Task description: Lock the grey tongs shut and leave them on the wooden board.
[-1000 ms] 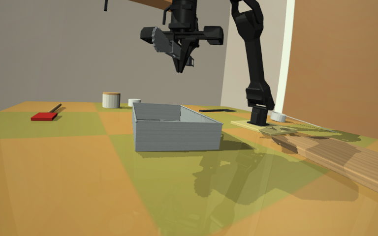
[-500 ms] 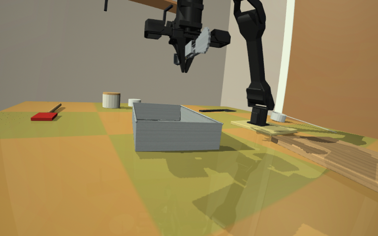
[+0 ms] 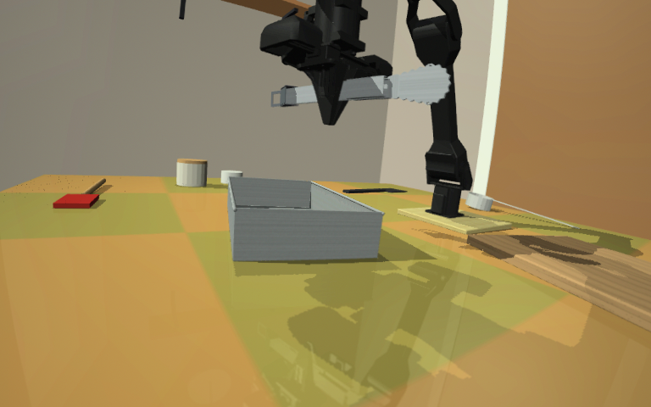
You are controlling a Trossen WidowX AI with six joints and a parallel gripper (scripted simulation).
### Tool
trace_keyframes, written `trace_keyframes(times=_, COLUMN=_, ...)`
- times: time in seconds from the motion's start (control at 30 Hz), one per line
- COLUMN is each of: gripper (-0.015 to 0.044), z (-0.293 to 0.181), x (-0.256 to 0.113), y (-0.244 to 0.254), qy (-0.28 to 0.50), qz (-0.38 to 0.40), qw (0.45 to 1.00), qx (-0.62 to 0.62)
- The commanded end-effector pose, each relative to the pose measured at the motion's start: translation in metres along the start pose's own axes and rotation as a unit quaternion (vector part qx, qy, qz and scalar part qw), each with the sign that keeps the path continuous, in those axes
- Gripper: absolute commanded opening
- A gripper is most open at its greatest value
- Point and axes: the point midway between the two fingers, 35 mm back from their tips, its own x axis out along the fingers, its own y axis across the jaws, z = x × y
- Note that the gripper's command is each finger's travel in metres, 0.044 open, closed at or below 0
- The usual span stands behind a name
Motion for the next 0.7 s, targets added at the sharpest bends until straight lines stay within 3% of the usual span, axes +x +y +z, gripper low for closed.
trace_keyframes(times=0.0, gripper=-0.0150, z=-0.005, x=-0.001, y=0.000, qy=-0.002, qz=0.002, qw=0.998, qx=-0.069)
trace_keyframes(times=0.33, gripper=-0.0150, z=-0.019, x=-0.001, y=0.000, qy=-0.002, qz=0.002, qw=0.966, qx=-0.259)
trace_keyframes(times=0.67, gripper=-0.0150, z=-0.033, x=-0.001, y=0.000, qy=-0.002, qz=0.001, qw=0.898, qx=-0.439)
